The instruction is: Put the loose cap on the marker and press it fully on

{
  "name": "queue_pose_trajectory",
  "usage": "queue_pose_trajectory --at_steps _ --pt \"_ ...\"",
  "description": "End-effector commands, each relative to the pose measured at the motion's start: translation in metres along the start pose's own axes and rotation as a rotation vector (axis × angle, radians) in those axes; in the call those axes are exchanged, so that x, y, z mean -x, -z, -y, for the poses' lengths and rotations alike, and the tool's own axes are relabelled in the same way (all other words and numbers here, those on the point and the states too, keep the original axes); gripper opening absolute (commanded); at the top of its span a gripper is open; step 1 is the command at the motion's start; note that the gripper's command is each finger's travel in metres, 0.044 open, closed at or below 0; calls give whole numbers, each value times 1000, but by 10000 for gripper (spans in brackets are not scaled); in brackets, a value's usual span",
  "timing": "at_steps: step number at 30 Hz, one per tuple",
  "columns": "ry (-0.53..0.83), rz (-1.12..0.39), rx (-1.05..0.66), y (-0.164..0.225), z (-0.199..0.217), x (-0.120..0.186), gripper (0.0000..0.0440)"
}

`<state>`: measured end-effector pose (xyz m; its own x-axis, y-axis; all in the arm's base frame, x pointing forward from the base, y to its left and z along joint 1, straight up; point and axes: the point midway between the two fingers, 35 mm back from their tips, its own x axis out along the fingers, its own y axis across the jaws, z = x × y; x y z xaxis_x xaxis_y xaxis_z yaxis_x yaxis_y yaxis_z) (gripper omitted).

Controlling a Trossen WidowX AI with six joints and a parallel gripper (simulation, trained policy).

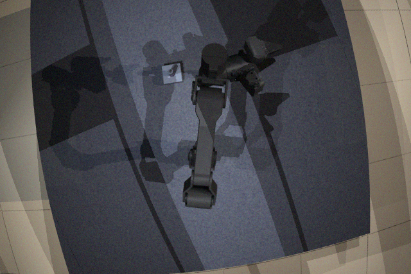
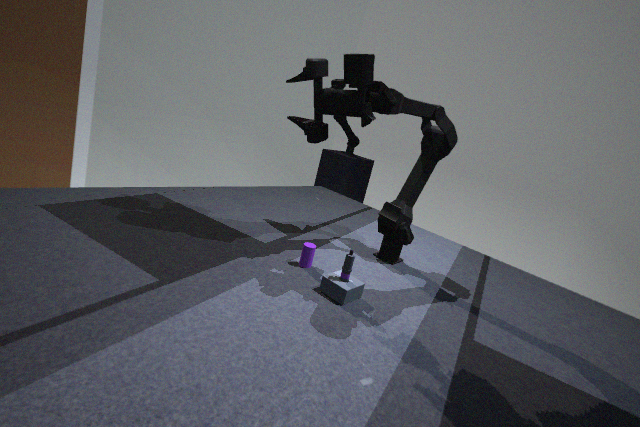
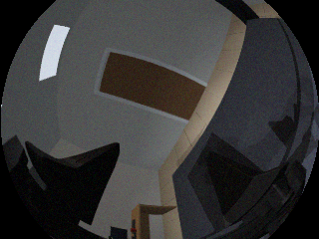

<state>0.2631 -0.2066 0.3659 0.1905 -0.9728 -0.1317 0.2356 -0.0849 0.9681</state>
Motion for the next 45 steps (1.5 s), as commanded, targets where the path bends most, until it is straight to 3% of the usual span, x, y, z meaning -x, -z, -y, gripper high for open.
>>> queue_pose_trajectory --at_steps 1,7,9,45 --pt "4 -5 3 1 1 0 374" --pt "38 -43 31 12 12 0 221" --pt "52 -57 40 16 15 0 203" --pt "313 -274 204 70 75 16 267"
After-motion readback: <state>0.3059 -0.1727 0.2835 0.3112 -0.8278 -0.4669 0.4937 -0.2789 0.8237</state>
